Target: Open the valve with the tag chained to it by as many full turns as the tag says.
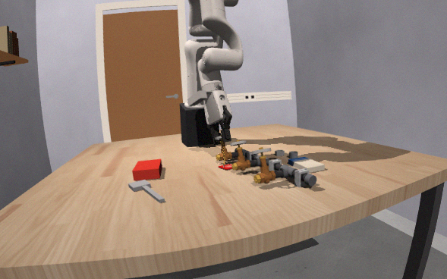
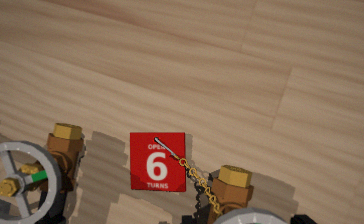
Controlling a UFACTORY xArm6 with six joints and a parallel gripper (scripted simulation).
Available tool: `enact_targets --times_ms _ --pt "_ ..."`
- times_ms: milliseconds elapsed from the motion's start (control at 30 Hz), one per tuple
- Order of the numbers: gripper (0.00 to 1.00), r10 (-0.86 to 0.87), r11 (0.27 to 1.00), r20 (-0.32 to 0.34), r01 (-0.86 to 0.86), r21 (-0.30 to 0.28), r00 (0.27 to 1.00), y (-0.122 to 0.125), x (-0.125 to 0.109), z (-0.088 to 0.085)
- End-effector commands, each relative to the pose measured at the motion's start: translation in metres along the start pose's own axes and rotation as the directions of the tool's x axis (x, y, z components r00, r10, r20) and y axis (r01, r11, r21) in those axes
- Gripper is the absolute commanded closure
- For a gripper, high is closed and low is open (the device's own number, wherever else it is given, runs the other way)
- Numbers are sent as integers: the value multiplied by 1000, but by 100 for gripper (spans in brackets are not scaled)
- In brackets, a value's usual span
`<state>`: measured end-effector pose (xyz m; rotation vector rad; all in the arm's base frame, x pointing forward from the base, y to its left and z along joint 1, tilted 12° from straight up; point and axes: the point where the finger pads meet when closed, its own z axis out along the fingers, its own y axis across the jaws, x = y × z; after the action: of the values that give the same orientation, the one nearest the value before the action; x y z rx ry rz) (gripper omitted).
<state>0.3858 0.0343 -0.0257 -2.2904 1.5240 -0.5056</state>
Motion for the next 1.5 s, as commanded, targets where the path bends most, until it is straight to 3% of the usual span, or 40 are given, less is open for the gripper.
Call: enact_targets --times_ms 0,133,233,433,633,700,733,833,1067,1200,1267,1300,1467 --pt "100 -180 984 -13 180 0 984 -1 0 0" --pt "100 -273 962 -13 273 -1 962 -1 0 0" --pt "100 -423 906 -12 423 -3 906 -1 0 0" --pt "100 -692 722 -6 692 -5 722 -1 0 0" --pt "100 -879 477 8 879 1 477 -1 0 0" --pt "100 -879 477 8 879 1 477 -1 0 0" --pt "100 -939 345 3 939 -4 345 -1 0 0" --pt "100 -970 243 15 970 6 243 -1 0 0" --pt "100 -993 -111 25 993 24 -112 -1 0 0" --pt "100 -950 -311 26 950 33 -312 -1 0 0" --pt "100 -950 -311 26 950 33 -312 -1 0 0" --pt "100 -896 -444 21 896 29 -444 -1 0 0" --pt "100 -788 -614 19 788 39 -615 -1 0 0"
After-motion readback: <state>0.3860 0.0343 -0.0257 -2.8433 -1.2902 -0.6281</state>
